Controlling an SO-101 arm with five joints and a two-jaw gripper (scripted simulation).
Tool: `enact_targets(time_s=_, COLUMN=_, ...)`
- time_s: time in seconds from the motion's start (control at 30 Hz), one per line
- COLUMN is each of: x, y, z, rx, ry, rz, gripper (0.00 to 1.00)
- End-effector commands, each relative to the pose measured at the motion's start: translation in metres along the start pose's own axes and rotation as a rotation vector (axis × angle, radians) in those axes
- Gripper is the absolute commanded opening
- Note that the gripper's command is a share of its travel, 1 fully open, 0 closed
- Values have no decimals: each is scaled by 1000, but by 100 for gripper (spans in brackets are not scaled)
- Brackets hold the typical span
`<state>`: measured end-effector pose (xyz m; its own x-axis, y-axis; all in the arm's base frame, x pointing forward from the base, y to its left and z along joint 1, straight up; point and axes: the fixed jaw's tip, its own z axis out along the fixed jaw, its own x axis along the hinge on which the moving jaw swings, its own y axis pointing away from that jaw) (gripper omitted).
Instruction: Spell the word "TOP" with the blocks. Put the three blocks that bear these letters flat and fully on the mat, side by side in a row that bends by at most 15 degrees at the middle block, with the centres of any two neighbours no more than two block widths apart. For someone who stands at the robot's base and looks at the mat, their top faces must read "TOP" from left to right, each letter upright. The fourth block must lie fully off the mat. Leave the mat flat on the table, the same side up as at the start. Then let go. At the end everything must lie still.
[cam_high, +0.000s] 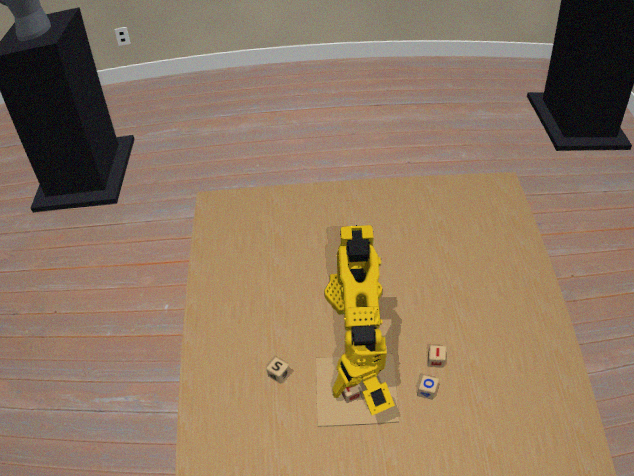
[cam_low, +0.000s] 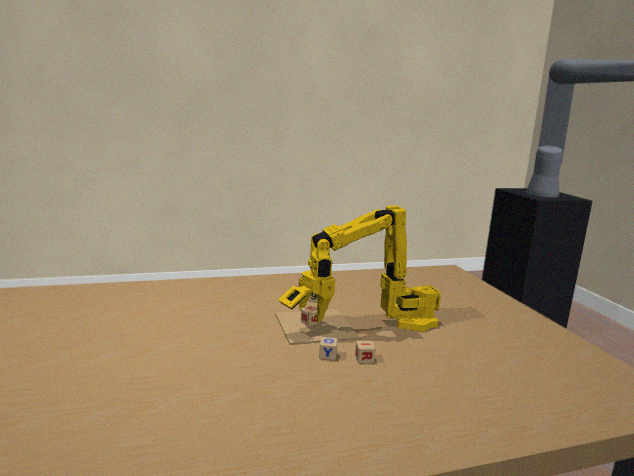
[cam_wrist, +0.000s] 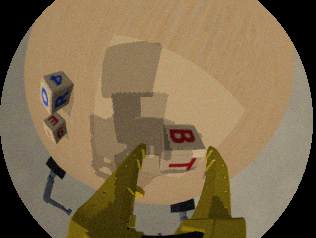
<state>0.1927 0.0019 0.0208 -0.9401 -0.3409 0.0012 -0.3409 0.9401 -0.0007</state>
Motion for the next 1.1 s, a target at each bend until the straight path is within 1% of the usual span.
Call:
enact_targets(time_s=0.0, x=-12, y=-5, z=-13, rx=32, ry=-84, rz=-7, gripper=32)
enact_targets(time_s=0.13, x=-12, y=-6, z=-13, rx=33, ry=-84, rz=-7, gripper=31)
enact_targets(time_s=0.63, x=-12, y=-13, z=-13, rx=35, ry=-83, rz=-7, gripper=20)
enact_targets(time_s=1.07, x=-12, y=-15, z=-13, rx=36, ry=-82, rz=-7, gripper=16)
